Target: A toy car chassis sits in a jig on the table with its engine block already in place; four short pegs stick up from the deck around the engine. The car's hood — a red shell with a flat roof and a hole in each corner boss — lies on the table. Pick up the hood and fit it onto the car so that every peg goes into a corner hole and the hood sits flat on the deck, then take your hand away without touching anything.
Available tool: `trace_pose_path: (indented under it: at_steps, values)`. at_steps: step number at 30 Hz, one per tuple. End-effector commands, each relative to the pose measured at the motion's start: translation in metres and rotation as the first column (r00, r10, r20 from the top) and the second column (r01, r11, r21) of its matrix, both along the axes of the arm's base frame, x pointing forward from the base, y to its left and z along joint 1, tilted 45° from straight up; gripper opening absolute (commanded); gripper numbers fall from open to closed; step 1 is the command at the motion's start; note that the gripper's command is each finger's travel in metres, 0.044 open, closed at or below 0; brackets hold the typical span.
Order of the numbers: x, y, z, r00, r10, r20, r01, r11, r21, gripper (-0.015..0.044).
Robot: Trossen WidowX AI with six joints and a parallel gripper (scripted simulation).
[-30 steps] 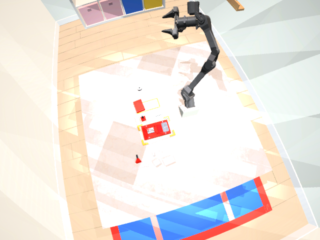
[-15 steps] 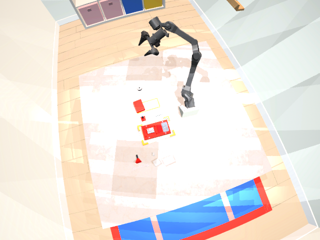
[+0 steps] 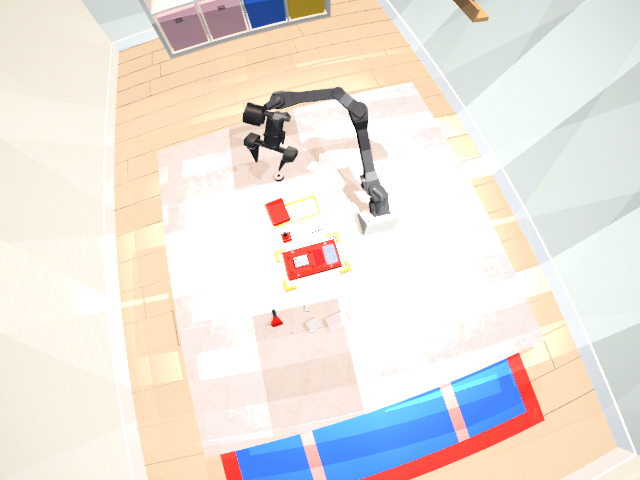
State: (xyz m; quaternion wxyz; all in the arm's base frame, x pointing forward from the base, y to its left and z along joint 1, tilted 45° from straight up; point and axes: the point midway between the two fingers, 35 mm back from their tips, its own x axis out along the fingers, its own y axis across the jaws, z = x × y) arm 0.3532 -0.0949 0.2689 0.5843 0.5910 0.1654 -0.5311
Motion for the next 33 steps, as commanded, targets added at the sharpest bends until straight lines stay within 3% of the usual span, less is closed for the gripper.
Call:
trace_pose_path:
  at_steps: [1, 9, 33]
  values:
    - [0.011, 0.013, -0.041, 0.984, 0.054, -0.168, -0.068, 0.994, -0.083, 0.0440]
    - [0.019, 0.048, -0.144, 0.757, 0.140, -0.639, -0.397, 0.875, -0.278, 0.0440]
    - [0.022, 0.038, -0.155, 0.748, 0.141, -0.648, -0.406, 0.870, -0.280, 0.0440]
